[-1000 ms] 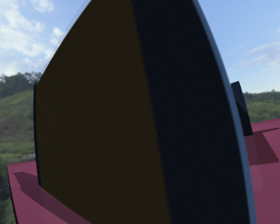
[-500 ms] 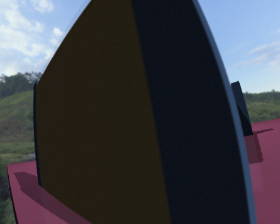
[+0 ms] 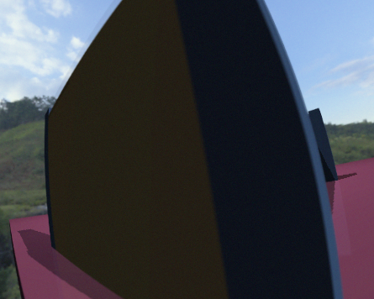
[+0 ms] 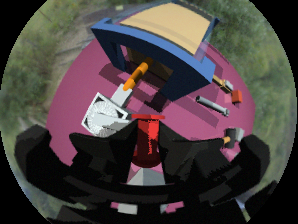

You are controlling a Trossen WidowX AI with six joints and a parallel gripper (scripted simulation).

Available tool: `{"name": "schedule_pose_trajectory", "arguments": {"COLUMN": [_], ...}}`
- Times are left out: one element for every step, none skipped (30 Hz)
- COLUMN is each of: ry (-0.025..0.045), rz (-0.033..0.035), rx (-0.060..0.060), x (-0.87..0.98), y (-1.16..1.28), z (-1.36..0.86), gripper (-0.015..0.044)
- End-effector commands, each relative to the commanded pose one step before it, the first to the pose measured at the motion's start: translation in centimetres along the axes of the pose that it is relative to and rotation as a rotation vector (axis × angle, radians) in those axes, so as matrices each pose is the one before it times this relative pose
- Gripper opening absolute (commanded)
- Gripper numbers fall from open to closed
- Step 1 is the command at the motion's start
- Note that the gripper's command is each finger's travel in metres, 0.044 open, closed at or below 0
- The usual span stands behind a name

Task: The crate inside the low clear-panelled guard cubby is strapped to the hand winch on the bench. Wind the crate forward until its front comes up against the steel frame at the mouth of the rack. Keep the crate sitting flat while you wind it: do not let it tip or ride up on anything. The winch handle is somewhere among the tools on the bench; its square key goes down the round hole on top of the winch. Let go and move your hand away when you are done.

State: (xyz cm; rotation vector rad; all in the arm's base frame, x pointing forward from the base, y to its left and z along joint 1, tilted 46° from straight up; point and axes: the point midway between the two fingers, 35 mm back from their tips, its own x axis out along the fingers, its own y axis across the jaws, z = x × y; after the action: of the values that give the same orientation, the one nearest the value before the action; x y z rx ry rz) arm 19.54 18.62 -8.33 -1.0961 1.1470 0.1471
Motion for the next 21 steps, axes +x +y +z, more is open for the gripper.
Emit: {"name": "schedule_pose_trajectory", "arguments": {"ry": [-0.00097,-0.00005,-0.00009,-0.00005,-0.00009,-0.00006,-0.00009,-0.00006,-0.00009,-0.00006,-0.00009,-0.00006,-0.00009,-0.00006,-0.00009,-0.00006,-0.00009,-0.00006,-0.00009,-0.00006,-0.00009], "rz": [-0.0013,-0.00003,-0.00003,-0.00002,-0.00003,-0.00002,-0.00003,-0.00002,-0.00003,-0.00002,-0.00002,-0.00002,-0.00002,-0.00001,-0.00002,-0.00001,-0.00001,-0.00001,-0.00001,-0.00001,-0.00001], "rx": [0.0121,0.0,0.0001,0.0,0.0001,0.0,0.0001,0.0,0.0001,0.0,0.0001,0.0,0.0001,0.0,0.0001,0.0,0.0001,0.0,0.0001,0.0,0.0001], "x": [0.557,0.039,0.061,0.039,0.061,0.039,0.061,0.039,0.061,0.039,0.061,0.039,0.06,0.038,0.06,0.038,0.06,0.038,0.059,0.037,0.059], "y": [-0.057,0.0,0.005,0.003,0.008,0.005,0.012,0.007,0.015,0.01,0.019,0.012,0.023,0.014,0.026,0.016,0.03,0.019,0.033,0.021,0.037], "z": [0.776,0.086,0.135,0.086,0.135,0.086,0.135,0.085,0.135,0.085,0.134,0.085,0.134,0.084,0.134,0.084,0.133,0.083,0.132,0.083,0.132], "gripper": [0.0,0.0,0.0,0.0,0.0,0.0,0.0,0.0,0.0,0.0,0.0,0.0,0.0,0.0,0.0,0.0,0.0,0.0,0.0,0.0,0.0]}}
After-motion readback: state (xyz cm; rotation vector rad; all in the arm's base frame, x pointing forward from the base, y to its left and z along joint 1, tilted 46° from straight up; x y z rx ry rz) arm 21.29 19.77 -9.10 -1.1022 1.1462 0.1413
